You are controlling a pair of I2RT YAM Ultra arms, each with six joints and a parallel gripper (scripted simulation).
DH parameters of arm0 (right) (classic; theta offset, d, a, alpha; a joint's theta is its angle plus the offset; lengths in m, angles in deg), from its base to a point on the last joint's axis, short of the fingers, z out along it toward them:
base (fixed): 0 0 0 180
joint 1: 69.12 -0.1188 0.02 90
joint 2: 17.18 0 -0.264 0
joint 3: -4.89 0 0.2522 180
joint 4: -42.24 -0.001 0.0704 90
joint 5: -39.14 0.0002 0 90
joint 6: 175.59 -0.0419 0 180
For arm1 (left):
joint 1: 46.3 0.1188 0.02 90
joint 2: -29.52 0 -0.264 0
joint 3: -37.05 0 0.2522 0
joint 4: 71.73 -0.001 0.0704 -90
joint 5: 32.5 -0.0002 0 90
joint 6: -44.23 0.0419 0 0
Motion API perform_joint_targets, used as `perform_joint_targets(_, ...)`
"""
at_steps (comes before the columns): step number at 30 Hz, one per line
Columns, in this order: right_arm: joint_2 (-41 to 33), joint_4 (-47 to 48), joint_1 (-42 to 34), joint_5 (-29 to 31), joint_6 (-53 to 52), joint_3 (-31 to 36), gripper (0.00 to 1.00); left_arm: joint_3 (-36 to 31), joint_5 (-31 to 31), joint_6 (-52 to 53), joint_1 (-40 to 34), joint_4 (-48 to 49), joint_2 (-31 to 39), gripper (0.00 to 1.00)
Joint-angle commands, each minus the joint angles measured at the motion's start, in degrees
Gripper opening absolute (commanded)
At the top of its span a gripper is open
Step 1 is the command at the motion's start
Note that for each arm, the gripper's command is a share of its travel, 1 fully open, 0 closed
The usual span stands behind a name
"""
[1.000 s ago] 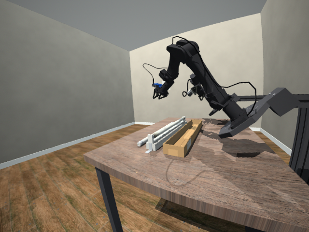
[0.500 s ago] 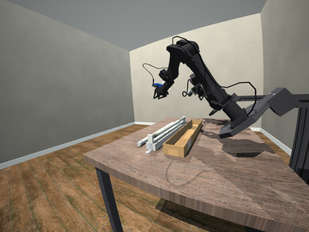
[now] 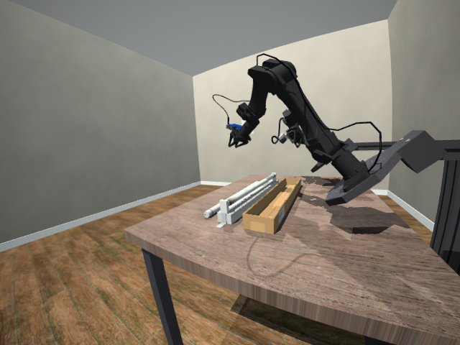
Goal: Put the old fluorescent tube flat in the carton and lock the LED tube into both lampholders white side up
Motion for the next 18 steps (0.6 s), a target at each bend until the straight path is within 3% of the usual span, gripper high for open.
perform_joint_targets(1,0.1,0.3,-0.1,0.0,0.2,-0.4,0.49,0.4,-0.1,0.0,-0.3,0.4,0.5,0.49)
perform_joint_targets(7,5.7,-0.5,1.9,0.4,10.5,-5.2,0.49,2.1,-3.3,5.6,2.2,-5.3,-1.2,0.49)
perform_joint_targets(13,15.1,-1.8,6.5,0.6,28.6,-12.2,0.49,2.6,-8.4,14.2,6.2,-14.0,-2.1,0.49)
perform_joint_targets(18,17.6,-2.4,10.2,-1.9,34.1,-14.9,0.49,4.4,-9.2,15.5,7.0,-16.2,-1.7,0.49)
